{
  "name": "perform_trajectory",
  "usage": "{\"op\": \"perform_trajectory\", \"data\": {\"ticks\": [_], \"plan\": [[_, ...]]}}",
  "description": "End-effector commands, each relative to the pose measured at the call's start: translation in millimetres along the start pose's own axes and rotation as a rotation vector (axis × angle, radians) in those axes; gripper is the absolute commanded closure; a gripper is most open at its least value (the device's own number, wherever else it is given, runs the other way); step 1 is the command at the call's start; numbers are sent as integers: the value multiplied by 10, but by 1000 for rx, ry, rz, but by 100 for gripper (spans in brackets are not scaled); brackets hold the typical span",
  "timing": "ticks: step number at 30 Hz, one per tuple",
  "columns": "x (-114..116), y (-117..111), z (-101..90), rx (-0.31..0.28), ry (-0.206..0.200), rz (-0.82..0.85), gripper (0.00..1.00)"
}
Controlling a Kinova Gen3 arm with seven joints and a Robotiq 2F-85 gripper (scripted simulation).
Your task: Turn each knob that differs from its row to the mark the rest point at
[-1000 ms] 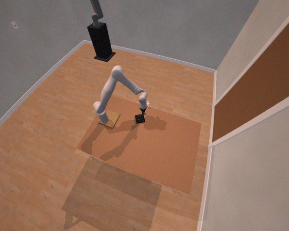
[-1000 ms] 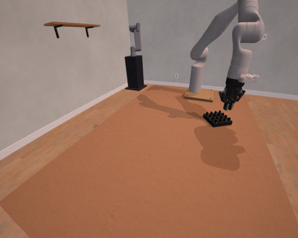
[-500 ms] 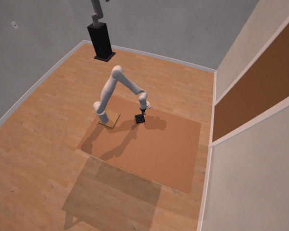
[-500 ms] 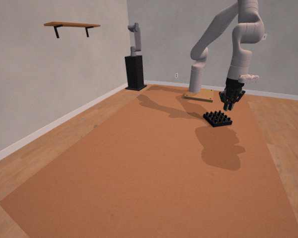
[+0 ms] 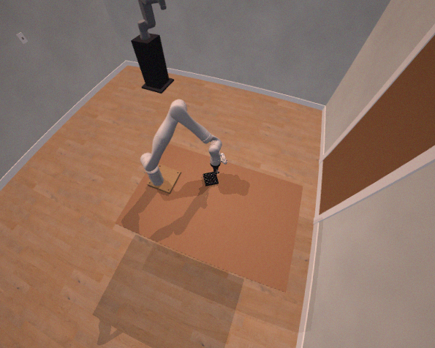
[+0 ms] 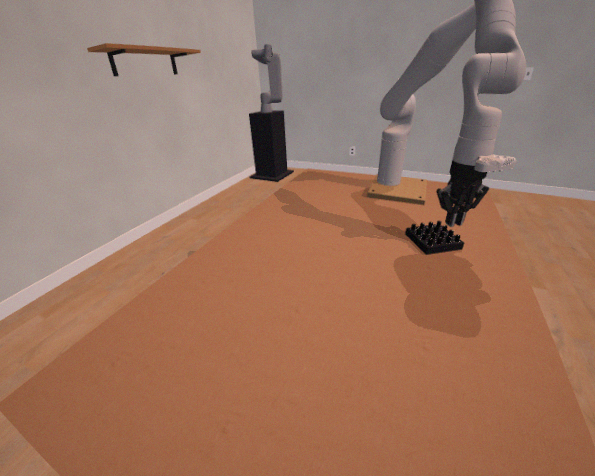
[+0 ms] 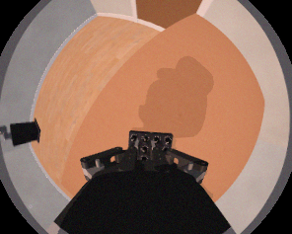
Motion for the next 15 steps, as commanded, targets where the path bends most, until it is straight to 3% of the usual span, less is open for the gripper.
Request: {"op": "perform_trajectory", "data": {"ticks": [1,15], "plan": [[12,8,30,-4,1,2,81],[11,9,198,-4,1,2,81]]}}
Point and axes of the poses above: the point where the finger pads meet when closed, its own z axis out along the fingers, its own x axis across the jaws, y = z × x, the point moved 7 cm from there along -z, back along the fingers, and after that the axes turned 2 degrees about z, right-handed, at the moved point
